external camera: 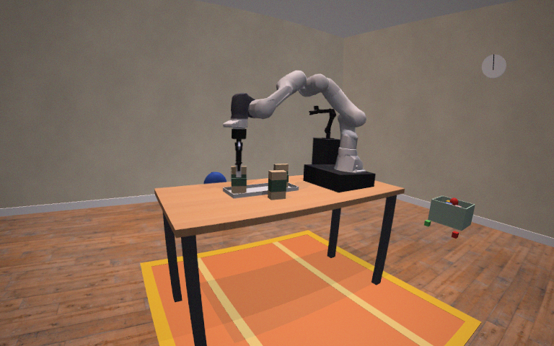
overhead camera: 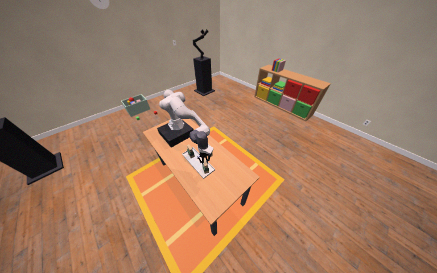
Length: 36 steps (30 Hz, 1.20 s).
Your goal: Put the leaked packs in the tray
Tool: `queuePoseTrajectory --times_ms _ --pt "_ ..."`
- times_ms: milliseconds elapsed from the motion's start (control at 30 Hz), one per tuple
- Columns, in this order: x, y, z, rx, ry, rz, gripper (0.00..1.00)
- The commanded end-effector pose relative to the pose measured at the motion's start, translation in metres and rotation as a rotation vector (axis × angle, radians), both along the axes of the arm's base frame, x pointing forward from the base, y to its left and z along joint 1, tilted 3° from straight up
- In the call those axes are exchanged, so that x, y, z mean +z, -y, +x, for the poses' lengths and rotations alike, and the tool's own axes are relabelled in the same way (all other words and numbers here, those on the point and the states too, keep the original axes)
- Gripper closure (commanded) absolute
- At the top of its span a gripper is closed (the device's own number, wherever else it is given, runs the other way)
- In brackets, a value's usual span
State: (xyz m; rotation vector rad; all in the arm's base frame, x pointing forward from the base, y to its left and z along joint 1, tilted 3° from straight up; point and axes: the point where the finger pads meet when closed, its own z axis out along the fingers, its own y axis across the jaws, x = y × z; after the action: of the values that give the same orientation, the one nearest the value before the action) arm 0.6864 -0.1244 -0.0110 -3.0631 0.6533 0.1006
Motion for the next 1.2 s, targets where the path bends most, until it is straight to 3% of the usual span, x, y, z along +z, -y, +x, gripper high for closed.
queuePoseTrajectory --times_ms 0,1067,1100,1167 --pt "0.0010 0.0009 0.0026 0.001 0.008 -0.004 0.77" --pt "0.0010 0.0009 0.0026 0.001 0.008 -0.004 0.77" --pt "0.0010 0.0009 0.0026 0.001 0.008 -0.004 0.47" --pt "0.0010 0.0009 0.0026 0.001 0.008 -0.004 0.47"
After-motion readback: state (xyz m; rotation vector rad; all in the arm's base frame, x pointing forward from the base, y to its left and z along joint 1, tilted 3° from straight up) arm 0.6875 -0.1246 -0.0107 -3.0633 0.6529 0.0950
